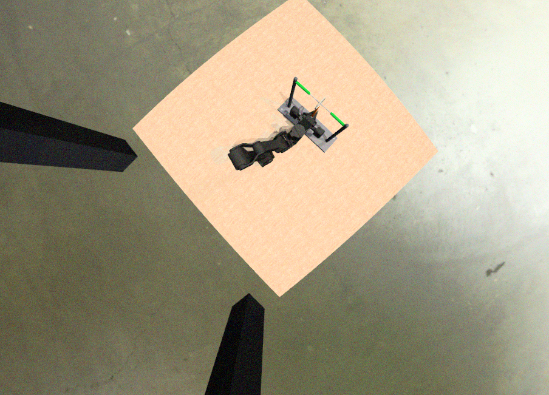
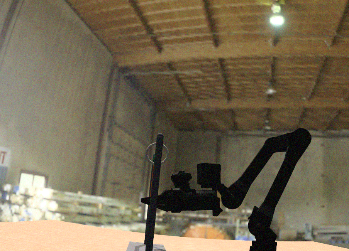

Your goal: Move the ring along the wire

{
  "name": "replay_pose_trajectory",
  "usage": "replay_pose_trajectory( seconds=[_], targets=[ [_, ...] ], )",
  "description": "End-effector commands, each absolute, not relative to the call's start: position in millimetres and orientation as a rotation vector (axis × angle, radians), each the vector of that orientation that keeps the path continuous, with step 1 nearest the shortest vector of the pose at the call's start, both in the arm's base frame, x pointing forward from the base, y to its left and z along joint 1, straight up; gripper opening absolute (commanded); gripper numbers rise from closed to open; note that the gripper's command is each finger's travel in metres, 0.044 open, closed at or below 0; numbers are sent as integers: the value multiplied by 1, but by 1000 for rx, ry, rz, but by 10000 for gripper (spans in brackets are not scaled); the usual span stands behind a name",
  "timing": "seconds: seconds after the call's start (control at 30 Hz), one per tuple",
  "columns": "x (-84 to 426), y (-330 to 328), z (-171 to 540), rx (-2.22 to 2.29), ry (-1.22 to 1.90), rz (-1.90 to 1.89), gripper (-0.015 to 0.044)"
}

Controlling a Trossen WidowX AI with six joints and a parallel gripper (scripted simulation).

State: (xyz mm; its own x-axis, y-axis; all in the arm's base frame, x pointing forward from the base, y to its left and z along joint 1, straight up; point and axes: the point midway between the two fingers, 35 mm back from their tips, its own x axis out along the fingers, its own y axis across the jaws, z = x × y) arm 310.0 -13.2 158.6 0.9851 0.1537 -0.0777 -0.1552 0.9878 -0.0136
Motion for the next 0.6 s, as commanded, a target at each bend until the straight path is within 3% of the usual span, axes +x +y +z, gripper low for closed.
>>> replay_pose_trajectory(
  seconds=[0.0,0.57],
  targets=[
    [309,-8,158,-5,80,147,-150],
    [308,10,159,10,82,146,-150]
  ],
)
